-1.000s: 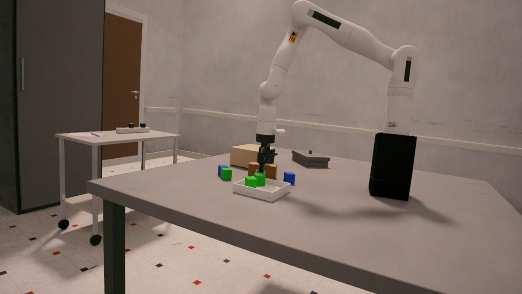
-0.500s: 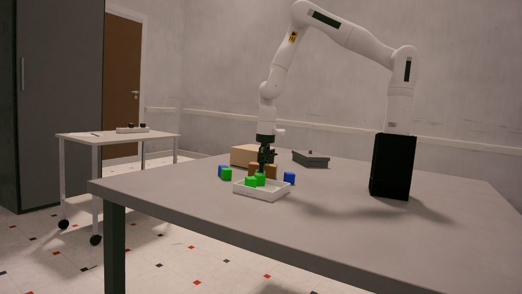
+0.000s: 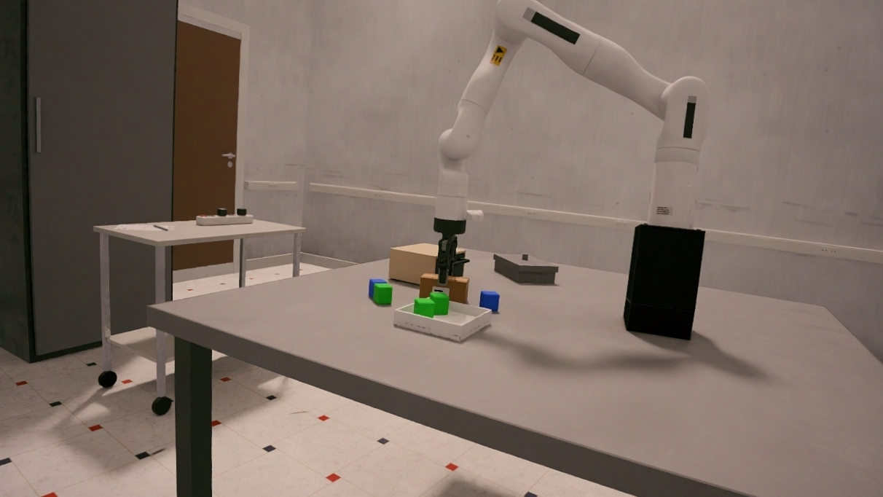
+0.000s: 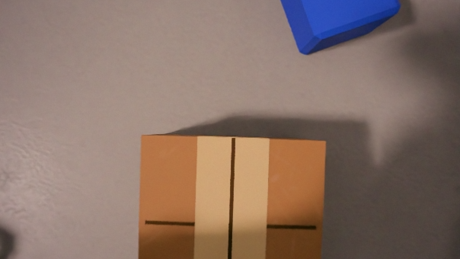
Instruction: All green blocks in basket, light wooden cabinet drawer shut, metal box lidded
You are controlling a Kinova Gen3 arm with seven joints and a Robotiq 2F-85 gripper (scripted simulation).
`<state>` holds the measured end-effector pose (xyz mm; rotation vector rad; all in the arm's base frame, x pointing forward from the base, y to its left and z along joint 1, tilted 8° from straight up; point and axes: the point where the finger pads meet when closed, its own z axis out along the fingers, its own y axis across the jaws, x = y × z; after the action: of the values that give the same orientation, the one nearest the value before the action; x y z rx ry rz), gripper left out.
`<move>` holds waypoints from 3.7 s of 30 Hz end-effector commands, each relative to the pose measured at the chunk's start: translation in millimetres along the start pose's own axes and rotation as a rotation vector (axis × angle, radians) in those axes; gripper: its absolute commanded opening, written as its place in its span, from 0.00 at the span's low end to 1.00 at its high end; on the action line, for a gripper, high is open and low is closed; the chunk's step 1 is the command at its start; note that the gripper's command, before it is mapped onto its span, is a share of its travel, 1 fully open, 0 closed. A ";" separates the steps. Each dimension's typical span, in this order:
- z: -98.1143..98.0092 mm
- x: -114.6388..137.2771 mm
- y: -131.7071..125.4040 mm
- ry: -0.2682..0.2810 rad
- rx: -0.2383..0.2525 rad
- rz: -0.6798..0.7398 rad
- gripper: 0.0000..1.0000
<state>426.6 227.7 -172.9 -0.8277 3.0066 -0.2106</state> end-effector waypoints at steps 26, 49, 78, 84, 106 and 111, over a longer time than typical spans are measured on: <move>-113.3 -0.7 0.1 -0.002 0.000 0.000 0.83; -133.7 -0.7 0.1 -0.002 0.000 0.000 0.83; -136.5 -51.3 21.3 -0.023 -0.012 0.305 0.83; -137.3 -69.1 31.8 -0.025 -0.016 0.427 0.83; -135.9 -117.1 77.3 -0.010 -0.011 0.864 0.83; -134.9 -121.5 84.4 -0.005 -0.006 0.924 0.83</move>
<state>480.2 372.5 -53.0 0.5261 3.0150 -0.1560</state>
